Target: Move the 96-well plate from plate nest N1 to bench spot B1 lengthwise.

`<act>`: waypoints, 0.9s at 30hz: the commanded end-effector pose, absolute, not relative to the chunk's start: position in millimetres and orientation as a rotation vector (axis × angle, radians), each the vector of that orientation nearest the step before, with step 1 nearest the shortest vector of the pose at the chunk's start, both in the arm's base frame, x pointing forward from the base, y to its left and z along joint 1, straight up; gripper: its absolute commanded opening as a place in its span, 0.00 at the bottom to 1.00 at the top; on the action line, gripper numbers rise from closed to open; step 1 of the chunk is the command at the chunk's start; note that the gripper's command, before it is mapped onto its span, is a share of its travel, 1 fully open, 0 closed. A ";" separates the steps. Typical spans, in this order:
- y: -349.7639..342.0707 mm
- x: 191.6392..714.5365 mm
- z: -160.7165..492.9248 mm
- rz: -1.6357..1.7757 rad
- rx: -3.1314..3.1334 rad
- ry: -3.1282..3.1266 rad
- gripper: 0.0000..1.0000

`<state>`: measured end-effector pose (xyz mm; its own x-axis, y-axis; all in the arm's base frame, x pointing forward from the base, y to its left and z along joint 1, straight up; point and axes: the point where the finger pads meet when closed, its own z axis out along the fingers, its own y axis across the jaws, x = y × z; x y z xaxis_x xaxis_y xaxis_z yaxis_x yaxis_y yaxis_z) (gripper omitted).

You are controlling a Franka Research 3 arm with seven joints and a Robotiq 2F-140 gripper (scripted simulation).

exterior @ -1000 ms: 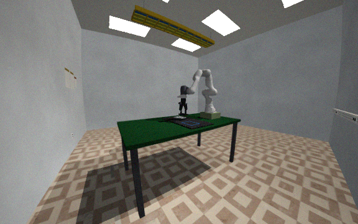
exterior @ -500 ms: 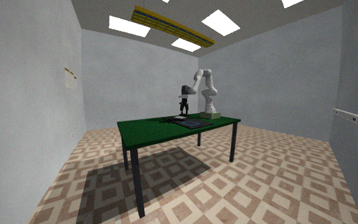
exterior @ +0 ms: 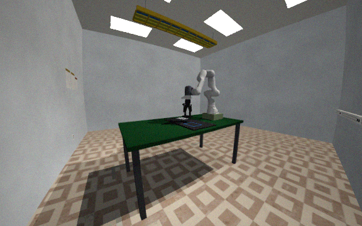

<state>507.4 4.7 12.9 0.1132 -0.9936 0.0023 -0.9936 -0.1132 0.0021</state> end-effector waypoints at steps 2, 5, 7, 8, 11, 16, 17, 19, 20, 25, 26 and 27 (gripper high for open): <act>20.0 510.8 11.8 -0.005 2.294 -2.139 0.60; 23.2 511.7 11.7 -0.005 2.294 -2.139 0.60; 29.6 513.5 11.5 -0.005 2.294 -2.139 0.60; 32.8 514.4 11.4 -0.005 2.294 -2.139 0.60; 42.4 517.1 11.0 -0.005 2.294 -2.139 0.60; 58.5 521.5 10.5 -0.005 2.294 -2.139 0.60; 61.7 522.4 10.4 -0.005 2.294 -2.139 0.60; 68.1 524.2 10.1 -0.005 2.294 -2.139 0.60; 71.3 525.1 10.0 -0.005 2.294 -2.139 0.60; 80.9 527.8 9.7 -0.005 2.294 -2.139 0.60; 84.2 528.7 9.6 -0.005 2.294 -2.139 0.60; 87.4 529.6 9.4 -0.005 2.294 -2.139 0.60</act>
<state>528.9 78.3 10.3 0.1055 -0.9944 0.0033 -0.9944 -0.1055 0.0005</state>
